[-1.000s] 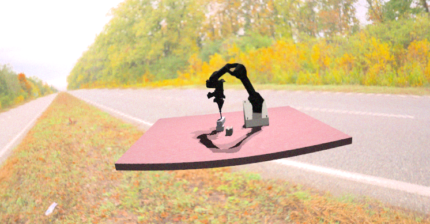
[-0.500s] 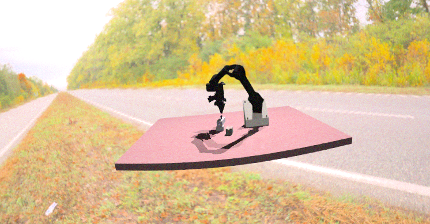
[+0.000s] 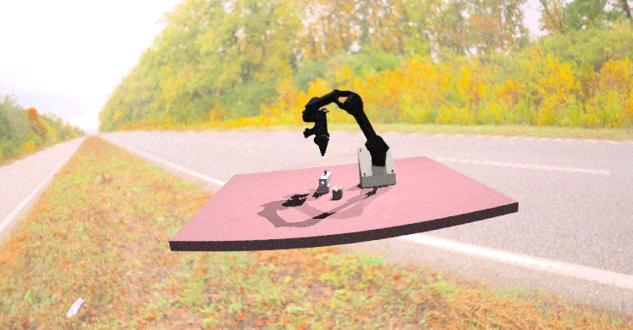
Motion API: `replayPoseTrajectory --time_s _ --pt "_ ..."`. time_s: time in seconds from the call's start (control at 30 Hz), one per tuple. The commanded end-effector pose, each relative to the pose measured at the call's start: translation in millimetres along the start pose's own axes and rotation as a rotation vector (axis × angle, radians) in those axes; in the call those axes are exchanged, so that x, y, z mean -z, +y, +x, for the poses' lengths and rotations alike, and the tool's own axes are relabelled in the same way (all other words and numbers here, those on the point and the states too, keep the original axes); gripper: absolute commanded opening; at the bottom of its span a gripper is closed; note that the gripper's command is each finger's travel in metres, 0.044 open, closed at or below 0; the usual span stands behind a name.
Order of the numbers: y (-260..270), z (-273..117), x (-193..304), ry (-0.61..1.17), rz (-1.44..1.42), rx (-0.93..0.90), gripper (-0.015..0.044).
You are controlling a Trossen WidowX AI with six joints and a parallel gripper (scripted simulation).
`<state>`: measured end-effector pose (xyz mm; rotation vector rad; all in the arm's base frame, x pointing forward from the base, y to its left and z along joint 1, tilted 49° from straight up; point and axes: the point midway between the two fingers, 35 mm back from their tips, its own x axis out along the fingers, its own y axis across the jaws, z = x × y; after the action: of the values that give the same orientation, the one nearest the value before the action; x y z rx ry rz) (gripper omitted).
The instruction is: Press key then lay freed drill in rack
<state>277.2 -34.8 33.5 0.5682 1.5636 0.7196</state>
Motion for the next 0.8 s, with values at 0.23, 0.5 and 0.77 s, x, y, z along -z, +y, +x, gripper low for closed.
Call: replayPoseTrajectory --time_s 0.23,0.5,0.77 --pt "131.3 74.3 -14.4 0.005 -1.199 -0.004 0.044" --pt "161.4 91.4 -6.5 -0.007 -1.497 -0.032 0.044" --pt "161.4 91.4 -6.5 -0.007 -1.497 -0.032 0.044"
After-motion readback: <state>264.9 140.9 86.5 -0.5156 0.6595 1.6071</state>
